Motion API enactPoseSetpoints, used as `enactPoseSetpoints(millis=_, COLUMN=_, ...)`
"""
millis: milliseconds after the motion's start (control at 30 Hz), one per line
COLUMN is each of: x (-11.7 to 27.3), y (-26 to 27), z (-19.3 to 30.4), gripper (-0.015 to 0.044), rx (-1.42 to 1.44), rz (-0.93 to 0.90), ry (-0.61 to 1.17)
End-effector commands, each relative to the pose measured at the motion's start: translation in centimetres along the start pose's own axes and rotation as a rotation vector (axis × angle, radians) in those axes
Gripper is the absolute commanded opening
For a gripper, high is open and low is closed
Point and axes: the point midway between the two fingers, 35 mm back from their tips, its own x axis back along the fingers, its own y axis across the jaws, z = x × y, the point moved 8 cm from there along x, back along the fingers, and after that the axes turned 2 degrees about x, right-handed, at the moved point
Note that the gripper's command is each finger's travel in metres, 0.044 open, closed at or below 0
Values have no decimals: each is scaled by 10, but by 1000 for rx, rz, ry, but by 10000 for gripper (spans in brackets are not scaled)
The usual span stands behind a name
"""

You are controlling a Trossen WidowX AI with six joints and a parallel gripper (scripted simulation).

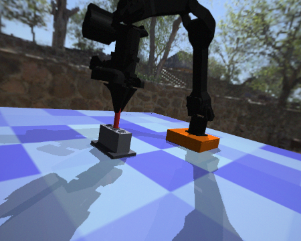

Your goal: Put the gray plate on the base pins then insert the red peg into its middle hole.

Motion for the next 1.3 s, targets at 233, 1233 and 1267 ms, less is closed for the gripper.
enactPoseSetpoints(millis=233, x=-3, y=0, z=0, gripper=0, rx=0, rz=2, ry=1)
enactPoseSetpoints(millis=1233, x=-5, y=0, z=-2, gripper=0, rx=0, rz=2, ry=1)
enactPoseSetpoints(millis=1267, x=-5, y=1, z=-1, gripper=0, rx=0, rz=2, ry=1)
